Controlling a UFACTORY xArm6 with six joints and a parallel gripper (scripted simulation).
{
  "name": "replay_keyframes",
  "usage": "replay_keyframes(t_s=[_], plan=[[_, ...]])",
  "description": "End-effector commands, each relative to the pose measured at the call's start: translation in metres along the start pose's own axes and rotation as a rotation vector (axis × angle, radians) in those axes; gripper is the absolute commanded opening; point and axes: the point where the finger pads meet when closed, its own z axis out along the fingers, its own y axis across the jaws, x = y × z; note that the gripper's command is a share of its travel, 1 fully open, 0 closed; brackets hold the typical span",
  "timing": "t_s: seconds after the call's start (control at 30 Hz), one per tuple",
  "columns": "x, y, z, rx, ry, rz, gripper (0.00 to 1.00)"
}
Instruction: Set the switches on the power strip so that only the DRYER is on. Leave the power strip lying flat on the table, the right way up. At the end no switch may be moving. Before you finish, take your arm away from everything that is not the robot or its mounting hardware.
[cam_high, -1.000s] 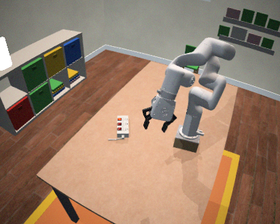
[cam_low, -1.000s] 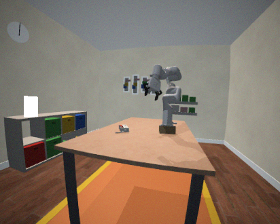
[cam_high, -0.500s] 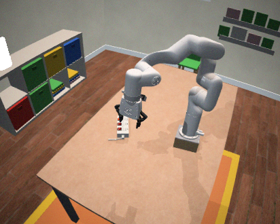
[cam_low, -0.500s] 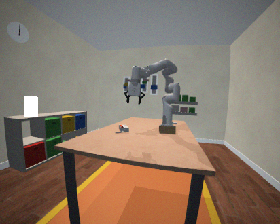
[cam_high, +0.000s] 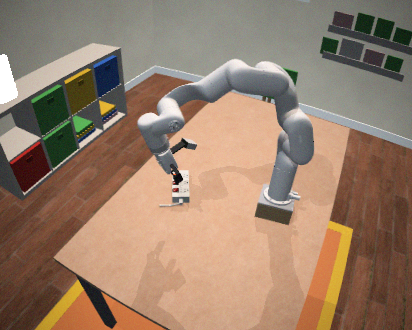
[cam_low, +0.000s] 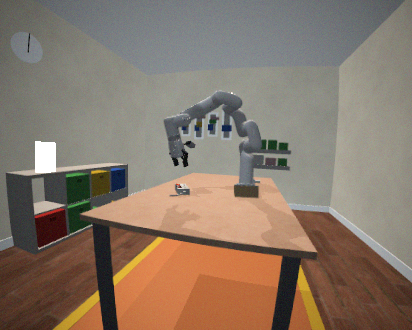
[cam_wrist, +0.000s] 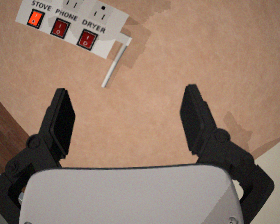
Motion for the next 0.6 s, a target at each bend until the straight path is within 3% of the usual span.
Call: replay_keyframes(t_s=[0.0, 0.27, 0.57], plan=[[0.005, -0.044, 0.034, -0.049, 0.126, 0.165, 1.0], [0.03, -0.1, 0.095, -0.111, 0.307, 0.419, 1.0], [0.032, -0.104, 0.1, -0.115, 0.32, 0.436, 1.0]])
